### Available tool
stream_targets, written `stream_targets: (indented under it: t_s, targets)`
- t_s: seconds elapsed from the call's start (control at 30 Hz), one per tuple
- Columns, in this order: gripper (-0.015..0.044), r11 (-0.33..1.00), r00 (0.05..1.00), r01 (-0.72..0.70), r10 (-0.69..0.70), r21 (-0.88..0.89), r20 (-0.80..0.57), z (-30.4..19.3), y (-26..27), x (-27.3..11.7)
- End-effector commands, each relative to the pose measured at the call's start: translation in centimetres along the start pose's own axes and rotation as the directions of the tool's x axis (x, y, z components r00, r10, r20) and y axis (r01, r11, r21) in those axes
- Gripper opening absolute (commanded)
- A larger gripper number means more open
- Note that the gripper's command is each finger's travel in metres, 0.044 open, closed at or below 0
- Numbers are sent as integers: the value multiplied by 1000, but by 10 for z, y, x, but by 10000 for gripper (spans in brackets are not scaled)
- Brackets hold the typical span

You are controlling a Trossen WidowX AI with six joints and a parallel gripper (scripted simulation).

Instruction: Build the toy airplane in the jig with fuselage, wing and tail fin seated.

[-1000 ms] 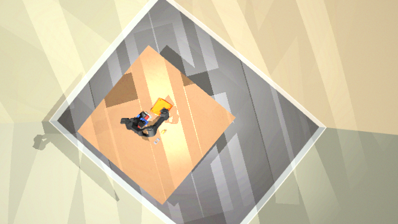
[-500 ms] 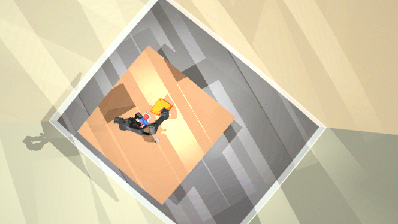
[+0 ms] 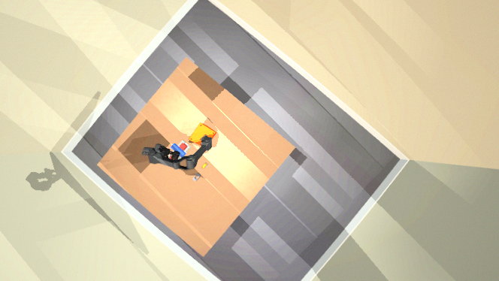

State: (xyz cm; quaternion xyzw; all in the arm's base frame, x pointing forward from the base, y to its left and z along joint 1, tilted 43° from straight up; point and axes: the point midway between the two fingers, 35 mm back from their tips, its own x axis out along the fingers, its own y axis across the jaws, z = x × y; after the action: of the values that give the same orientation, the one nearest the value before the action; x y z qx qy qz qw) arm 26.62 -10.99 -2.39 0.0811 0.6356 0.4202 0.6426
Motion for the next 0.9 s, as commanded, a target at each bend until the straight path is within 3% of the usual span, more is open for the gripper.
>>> stream_targets:
  t_s: [0.0, 0.3, 0.6, 0.87]
  targets:
    - [440, 965, 1000, -7, 10, 261, -8, -1, 0, 2]
    - [440, 965, 1000, -4, 7, 262, -9, 4, 9, 0]
    - [440, 963, 1000, 10, -8, 270, -9, 54, 141, -9]
    - [440, 964, 1000, -21, 23, 265, -7, 44, 255, 4]
